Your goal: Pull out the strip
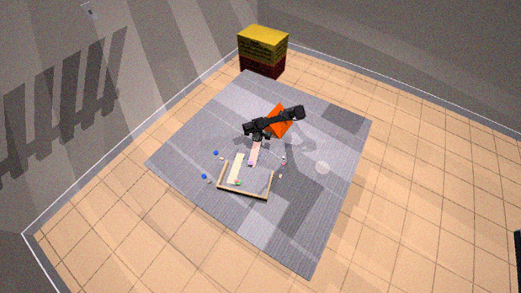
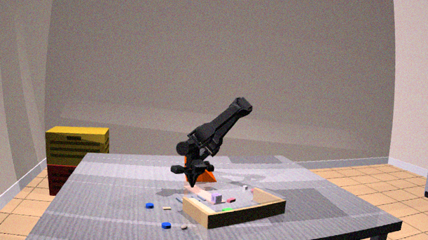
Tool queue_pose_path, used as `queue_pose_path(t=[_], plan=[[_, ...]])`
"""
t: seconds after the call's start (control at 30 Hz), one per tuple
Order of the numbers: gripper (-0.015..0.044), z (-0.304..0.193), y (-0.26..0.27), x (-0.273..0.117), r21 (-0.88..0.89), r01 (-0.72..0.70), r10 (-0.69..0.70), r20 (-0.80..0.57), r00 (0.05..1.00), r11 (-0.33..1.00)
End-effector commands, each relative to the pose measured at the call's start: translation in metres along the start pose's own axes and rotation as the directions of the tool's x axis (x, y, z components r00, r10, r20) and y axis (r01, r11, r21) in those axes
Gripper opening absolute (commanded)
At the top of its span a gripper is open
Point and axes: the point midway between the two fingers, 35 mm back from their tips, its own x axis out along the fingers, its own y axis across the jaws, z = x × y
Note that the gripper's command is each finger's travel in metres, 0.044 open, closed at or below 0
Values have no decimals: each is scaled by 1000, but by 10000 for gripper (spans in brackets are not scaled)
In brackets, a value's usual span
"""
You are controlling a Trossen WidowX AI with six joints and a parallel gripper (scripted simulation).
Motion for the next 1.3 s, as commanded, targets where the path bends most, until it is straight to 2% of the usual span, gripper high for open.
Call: queue_pose_path(t=[0.0, 1.27], plan=[[0, -15, 5, 5, 4, -10, 11, -30, 999, 1000], [0, -24, 5, 5, 4, -10, 10, -30, 999, 1000]])
